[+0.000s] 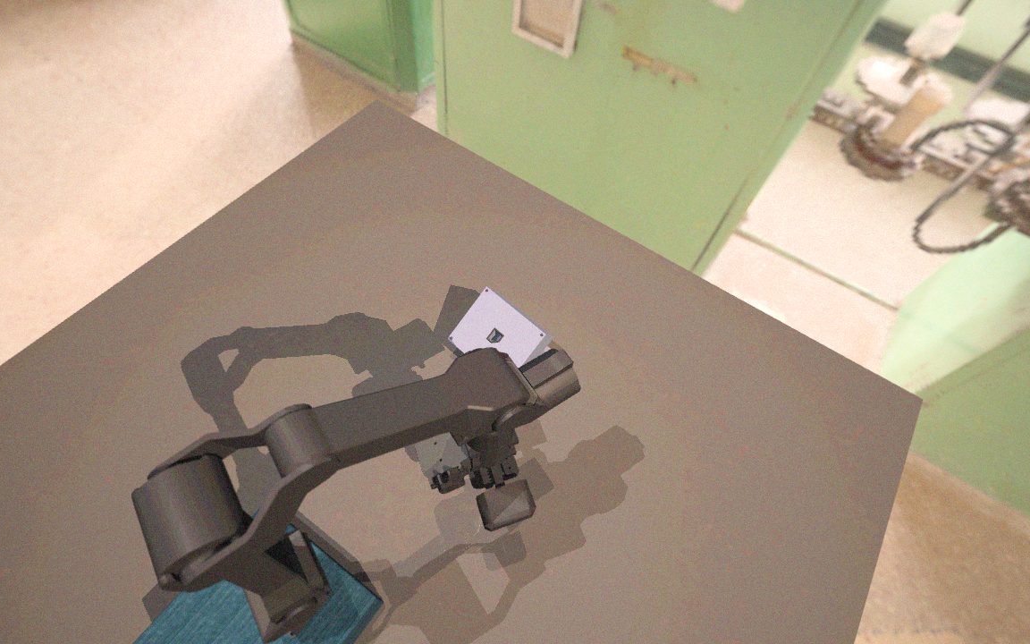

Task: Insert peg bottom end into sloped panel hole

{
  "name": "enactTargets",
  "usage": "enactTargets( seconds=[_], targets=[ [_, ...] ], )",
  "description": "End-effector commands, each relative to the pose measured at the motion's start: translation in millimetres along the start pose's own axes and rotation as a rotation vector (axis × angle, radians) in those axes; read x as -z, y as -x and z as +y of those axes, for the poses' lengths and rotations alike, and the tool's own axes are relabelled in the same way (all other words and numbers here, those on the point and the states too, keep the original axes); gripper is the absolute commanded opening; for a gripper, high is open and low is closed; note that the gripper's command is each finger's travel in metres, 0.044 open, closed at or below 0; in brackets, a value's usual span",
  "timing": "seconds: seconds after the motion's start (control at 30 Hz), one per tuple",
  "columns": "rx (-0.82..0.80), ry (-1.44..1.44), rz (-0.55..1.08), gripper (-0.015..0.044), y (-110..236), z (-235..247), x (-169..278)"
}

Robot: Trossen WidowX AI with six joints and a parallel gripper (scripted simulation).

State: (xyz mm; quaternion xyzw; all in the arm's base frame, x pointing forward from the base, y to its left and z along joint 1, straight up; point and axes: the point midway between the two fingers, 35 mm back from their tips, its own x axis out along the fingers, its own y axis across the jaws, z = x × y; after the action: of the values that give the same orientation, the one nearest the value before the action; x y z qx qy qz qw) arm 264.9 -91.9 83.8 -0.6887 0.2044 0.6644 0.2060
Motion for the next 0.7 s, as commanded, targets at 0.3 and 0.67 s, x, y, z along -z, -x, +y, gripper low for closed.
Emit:
enactTargets(
  seconds=[0.3, 0.67],
  targets=[
    [0.003, 0.066, 0.076, 0.0, 6, -18, 8],
    [0.01, 0.121, 0.137, 0.0, 10, -35, 12]
  ],
)
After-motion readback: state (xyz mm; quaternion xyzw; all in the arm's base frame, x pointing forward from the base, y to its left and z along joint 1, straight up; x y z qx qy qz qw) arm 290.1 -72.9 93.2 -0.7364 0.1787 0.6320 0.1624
